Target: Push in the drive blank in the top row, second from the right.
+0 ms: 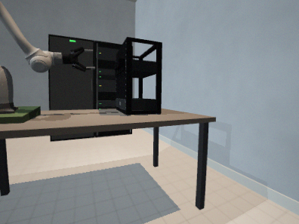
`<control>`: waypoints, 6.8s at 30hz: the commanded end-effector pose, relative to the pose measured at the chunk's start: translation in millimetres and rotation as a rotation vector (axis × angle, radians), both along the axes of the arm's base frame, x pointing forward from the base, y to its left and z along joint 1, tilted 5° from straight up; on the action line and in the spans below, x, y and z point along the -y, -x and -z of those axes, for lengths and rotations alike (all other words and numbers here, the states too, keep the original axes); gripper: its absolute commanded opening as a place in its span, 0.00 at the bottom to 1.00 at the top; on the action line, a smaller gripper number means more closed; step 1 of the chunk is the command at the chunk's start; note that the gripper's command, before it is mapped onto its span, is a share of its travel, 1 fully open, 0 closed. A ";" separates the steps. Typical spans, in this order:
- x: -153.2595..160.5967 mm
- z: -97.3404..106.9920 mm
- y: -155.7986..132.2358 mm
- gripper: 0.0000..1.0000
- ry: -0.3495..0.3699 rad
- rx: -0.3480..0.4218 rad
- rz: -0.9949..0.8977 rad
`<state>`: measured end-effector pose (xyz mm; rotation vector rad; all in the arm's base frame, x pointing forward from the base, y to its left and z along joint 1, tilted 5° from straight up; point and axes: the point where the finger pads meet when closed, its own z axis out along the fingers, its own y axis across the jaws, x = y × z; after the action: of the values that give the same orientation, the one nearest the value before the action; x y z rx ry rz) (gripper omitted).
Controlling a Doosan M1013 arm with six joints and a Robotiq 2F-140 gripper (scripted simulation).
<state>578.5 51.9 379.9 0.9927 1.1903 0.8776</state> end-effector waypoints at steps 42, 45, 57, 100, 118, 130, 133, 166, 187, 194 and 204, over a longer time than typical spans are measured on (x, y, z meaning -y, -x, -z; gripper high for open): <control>31.6 29.7 23.6 1.00 -0.259 -0.028 0.094; 31.6 29.7 23.7 1.00 -0.259 -0.028 0.094; 31.6 29.7 23.7 1.00 -0.259 -0.028 0.094; 35.5 31.4 18.0 1.00 -0.258 -0.027 0.097; 76.6 49.6 -41.5 1.00 -0.258 -0.027 0.097; 78.2 50.3 -43.8 1.00 -0.258 -0.027 0.097; 78.2 50.3 -43.8 1.00 -0.258 -0.027 0.097; 78.2 50.3 -43.8 1.00 -0.258 -0.027 0.097; 78.2 50.3 -43.8 1.00 -0.258 -0.027 0.097; 78.2 50.3 -43.8 1.00 -0.258 -0.027 0.097; 78.2 50.3 -43.8 1.00 -0.258 -0.027 0.097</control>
<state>620.2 -26.1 328.8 1.2660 1.0600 0.9568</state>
